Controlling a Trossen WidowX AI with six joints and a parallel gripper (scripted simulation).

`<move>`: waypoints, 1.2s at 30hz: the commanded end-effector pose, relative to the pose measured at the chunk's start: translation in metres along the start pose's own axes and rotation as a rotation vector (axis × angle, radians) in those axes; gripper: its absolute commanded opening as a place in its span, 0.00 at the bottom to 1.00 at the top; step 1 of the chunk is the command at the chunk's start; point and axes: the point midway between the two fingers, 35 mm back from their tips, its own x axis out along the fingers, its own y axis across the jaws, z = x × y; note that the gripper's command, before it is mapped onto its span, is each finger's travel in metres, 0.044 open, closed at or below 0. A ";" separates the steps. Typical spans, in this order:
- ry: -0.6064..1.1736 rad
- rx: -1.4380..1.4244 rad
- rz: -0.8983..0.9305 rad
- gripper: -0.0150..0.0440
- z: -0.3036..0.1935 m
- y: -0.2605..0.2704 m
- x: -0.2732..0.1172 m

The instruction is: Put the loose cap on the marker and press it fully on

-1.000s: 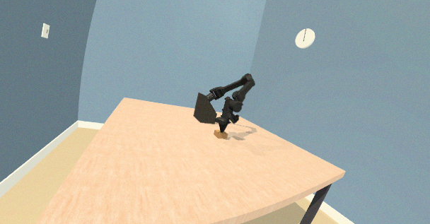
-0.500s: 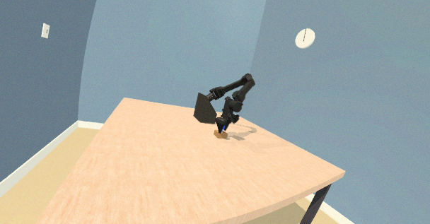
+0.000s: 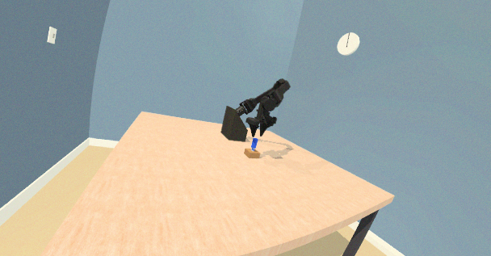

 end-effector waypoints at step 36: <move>0.001 0.405 -0.015 0.25 -0.004 -0.003 0.005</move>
